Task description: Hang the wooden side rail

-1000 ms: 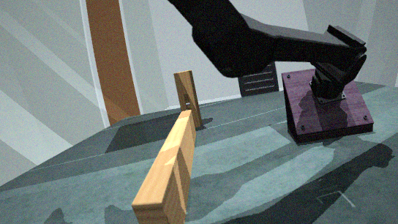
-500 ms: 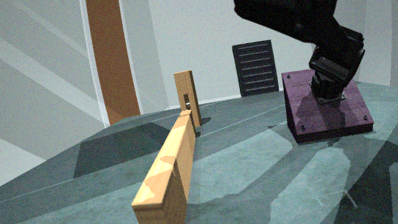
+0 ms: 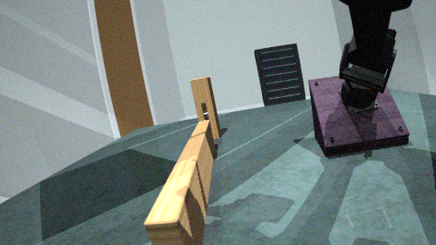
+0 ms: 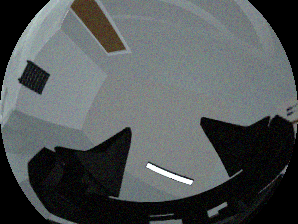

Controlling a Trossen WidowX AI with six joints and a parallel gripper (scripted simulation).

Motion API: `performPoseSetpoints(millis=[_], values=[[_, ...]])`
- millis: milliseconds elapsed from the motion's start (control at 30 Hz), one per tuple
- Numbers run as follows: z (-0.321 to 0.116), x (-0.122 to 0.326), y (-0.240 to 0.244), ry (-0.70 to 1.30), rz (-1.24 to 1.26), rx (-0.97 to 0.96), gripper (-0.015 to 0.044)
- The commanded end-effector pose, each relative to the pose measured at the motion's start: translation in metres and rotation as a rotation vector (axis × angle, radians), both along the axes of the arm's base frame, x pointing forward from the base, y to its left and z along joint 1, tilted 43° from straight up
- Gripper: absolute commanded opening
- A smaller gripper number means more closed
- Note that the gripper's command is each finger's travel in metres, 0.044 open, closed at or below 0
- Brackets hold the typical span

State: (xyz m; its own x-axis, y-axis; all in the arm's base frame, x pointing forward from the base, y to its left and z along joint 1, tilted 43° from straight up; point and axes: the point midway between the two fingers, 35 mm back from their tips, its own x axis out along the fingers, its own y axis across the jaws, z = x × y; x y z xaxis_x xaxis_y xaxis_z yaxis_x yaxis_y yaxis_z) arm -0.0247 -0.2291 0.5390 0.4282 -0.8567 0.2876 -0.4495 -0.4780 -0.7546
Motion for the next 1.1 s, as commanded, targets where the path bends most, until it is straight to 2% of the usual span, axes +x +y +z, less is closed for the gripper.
performPoseSetpoints(millis=[0,467,767,1067], values=[[-0.029,-0.014,-0.038,-0.155,0.077,0.101,0.044],[-0.133,0.007,-0.131,-0.574,0.314,0.436,0.044],[-0.213,0.05,-0.169,-0.813,0.432,0.696,0.044],[-0.296,0.107,-0.18,-1.024,0.506,0.983,0.044]])
